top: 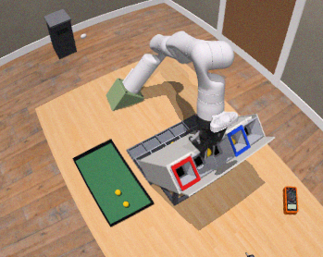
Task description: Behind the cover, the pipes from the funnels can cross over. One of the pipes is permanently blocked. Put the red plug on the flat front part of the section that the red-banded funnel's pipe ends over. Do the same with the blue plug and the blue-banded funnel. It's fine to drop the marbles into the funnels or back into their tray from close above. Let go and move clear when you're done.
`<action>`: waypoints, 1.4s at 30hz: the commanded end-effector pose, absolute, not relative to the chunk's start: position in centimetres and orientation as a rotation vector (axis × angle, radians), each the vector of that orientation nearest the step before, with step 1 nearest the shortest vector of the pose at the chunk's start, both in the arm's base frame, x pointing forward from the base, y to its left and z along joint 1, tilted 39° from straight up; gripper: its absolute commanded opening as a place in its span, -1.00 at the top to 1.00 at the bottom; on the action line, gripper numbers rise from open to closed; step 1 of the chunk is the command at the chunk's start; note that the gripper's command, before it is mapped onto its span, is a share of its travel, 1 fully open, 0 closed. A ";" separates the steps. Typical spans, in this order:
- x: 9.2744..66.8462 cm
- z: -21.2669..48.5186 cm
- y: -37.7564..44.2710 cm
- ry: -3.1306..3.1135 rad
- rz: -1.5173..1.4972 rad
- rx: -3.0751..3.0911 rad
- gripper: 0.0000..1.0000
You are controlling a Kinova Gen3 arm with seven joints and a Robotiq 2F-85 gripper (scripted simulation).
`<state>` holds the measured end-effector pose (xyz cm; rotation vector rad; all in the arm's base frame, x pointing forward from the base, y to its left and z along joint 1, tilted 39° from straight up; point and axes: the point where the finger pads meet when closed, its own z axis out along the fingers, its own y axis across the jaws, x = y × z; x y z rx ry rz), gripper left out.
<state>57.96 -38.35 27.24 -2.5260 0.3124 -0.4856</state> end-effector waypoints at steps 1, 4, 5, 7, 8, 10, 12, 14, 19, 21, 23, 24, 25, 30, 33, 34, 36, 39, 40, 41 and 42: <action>58.0 27.4 -38.5 0.201 -0.208 -2.465 1.00; 58.0 27.4 -38.5 0.201 -0.208 -2.465 1.00; 58.0 27.4 -38.5 0.201 -0.208 -2.465 1.00; 58.0 27.4 -38.5 0.201 -0.208 -2.465 1.00; 58.0 27.4 -38.5 0.201 -0.208 -2.465 1.00; 58.0 27.4 -38.5 0.201 -0.208 -2.465 1.00; 58.0 27.4 -38.5 0.201 -0.208 -2.465 1.00; 58.6 25.0 -36.7 0.202 -0.208 -2.466 1.00; 58.6 25.0 -36.7 0.202 -0.208 -2.466 1.00; 58.6 25.0 -36.7 0.202 -0.208 -2.466 1.00; 58.6 25.0 -36.7 0.202 -0.208 -2.466 1.00; 58.6 25.0 -36.7 0.202 -0.208 -2.466 1.00; 58.6 25.0 -36.7 0.202 -0.208 -2.466 1.00; 58.6 25.0 -36.7 0.202 -0.208 -2.466 1.00; 58.5 25.0 -36.6 0.287 -0.422 -2.516 -1.00; 58.5 25.0 -36.6 0.287 -0.422 -2.516 -1.00; 58.5 25.0 -36.6 0.287 -0.422 -2.516 -1.00; 58.5 25.0 -36.6 0.287 -0.422 -2.516 -1.00; 58.5 25.0 -36.6 0.287 -0.422 -2.516 -1.00; 58.5 25.0 -36.6 0.287 -0.422 -2.516 -1.00; 58.5 25.0 -36.6 0.287 -0.422 -2.516 -1.00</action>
